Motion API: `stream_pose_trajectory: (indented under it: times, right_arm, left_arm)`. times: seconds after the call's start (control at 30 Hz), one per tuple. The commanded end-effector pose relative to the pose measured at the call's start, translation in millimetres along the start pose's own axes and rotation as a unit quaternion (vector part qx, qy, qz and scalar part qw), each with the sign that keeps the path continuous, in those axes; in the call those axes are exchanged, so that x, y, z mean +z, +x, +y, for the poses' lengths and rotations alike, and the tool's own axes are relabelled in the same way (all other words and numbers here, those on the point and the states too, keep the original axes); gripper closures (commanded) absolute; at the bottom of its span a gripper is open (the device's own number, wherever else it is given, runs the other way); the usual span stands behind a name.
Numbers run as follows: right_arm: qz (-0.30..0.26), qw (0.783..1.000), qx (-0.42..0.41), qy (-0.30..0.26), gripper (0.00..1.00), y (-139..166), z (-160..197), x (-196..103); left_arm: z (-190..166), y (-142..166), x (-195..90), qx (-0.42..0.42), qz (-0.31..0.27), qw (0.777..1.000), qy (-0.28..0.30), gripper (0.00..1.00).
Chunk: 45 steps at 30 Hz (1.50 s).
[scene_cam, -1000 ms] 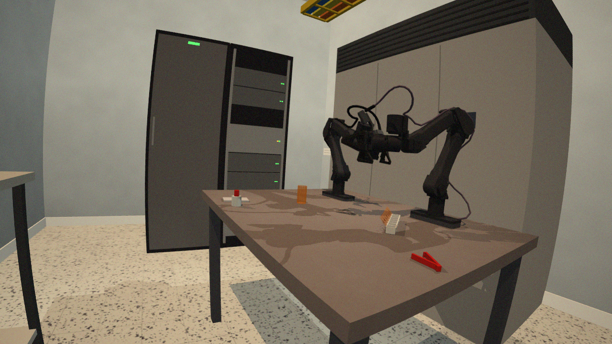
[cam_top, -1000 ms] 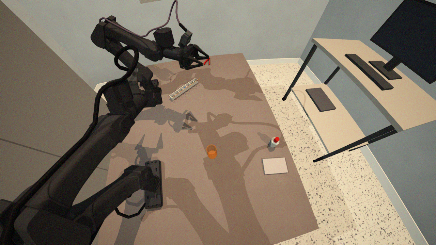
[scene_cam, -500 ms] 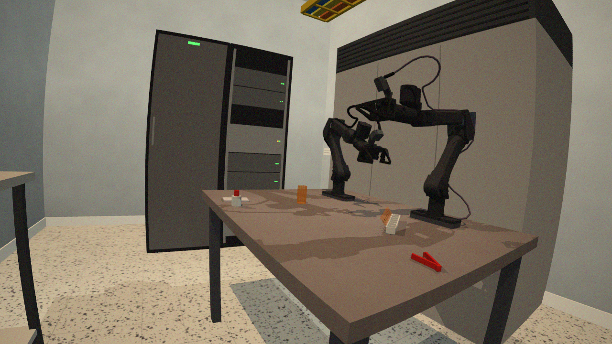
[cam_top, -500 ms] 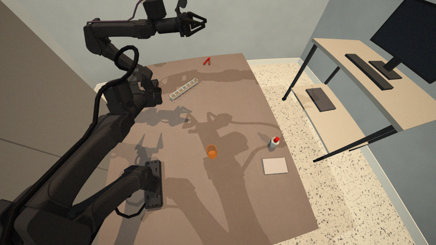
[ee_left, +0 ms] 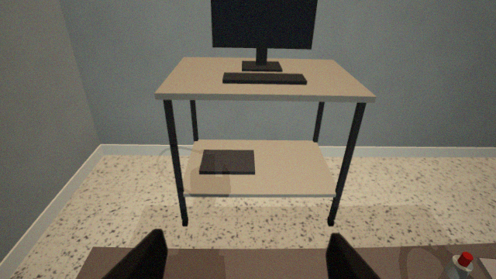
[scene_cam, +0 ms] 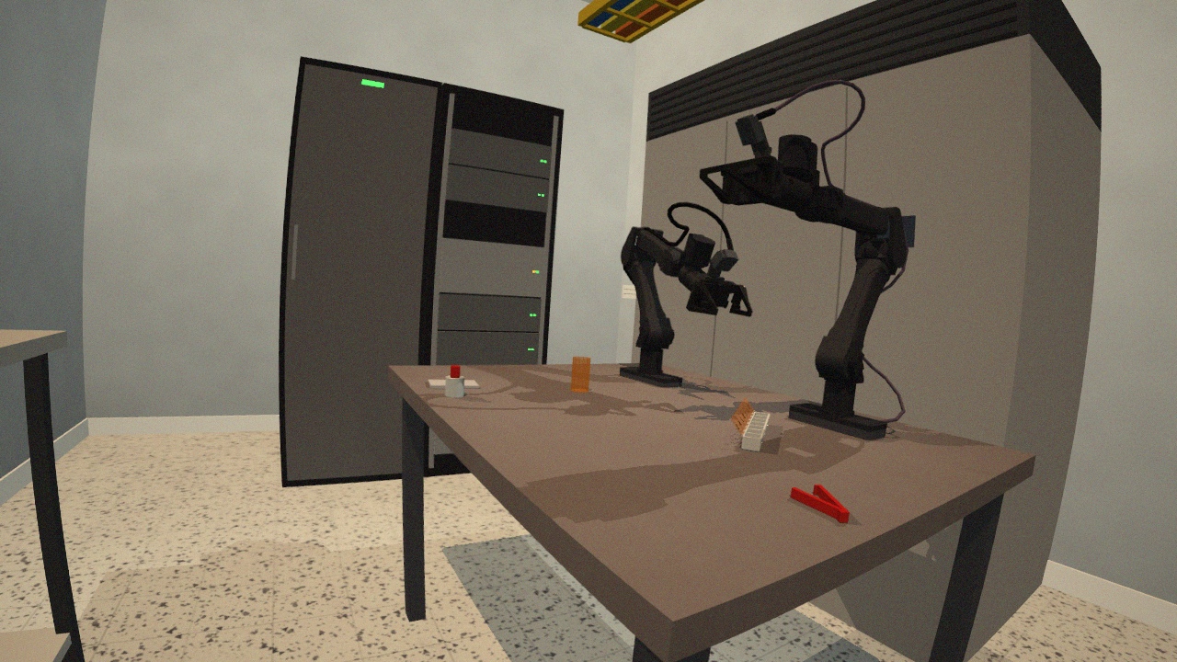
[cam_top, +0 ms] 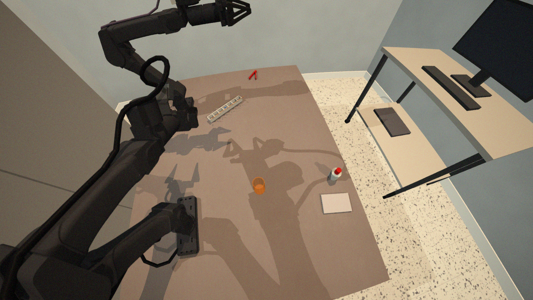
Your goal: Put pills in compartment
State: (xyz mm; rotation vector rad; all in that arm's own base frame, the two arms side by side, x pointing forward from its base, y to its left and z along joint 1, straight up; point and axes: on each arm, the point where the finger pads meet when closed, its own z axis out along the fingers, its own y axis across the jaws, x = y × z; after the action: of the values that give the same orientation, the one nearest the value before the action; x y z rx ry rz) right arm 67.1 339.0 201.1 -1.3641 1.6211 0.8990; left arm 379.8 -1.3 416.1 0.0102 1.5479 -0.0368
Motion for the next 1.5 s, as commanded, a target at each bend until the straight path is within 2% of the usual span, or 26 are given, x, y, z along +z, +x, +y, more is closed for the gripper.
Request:
stream_pose_trajectory:
  times: [0.0,0.07,0.17,0.27,0.47,0.53,0.67,0.9,1.03,1.47]
  right_arm:
    - [-0.014,1.0,-0.002,0.001,0.0,-8.3,0.5,-4.1]
    - [-0.014,1.0,-0.002,0.001,0.0,-8.3,0.5,-4.1]
    - [-0.014,1.0,-0.002,0.001,0.0,-8.3,0.5,-4.1]
    - [-0.014,1.0,-0.002,0.001,0.0,-8.3,0.5,-4.1]
    - [-0.014,1.0,-0.002,0.001,0.0,-8.3,0.5,-4.1]
    - [-0.014,1.0,-0.002,0.001,0.0,-8.3,0.5,-4.1]
    - [-0.014,1.0,-0.002,0.001,0.0,-8.3,0.5,-4.1]
    - [-0.014,1.0,-0.002,0.001,0.0,-8.3,0.5,-4.1]
    - [-0.014,1.0,-0.002,0.001,0.0,-8.3,0.5,-4.1]
    - [-0.014,1.0,-0.002,0.001,0.0,-8.3,0.5,-4.1]
  left_arm:
    - [3.1,1.6,0.3,-0.001,0.015,1.0,-0.006,0.21]
    - [2.1,11.1,-6.0,0.004,0.035,0.999,-0.002,0.0]
    - [-0.1,47.3,-20.3,0.004,0.098,0.995,0.005,0.0]
    - [-3.0,93.3,-54.5,0.006,0.182,0.983,0.012,0.0]
    - [-9.0,168.7,-120.6,0.011,0.313,0.949,0.024,0.0]
    - [-9.0,168.7,-120.6,0.011,0.313,0.949,0.024,0.0]
    - [-10.4,214.9,-160.0,0.016,0.39,0.92,0.027,0.0]
    - [-12.5,274.0,-203.3,0.016,0.477,0.878,0.028,0.0]
    - [-14.0,290.8,-213.3,0.016,0.498,0.866,0.031,0.0]
    - [-16.4,286.4,-207.3,0.016,0.484,0.874,0.037,0.0]
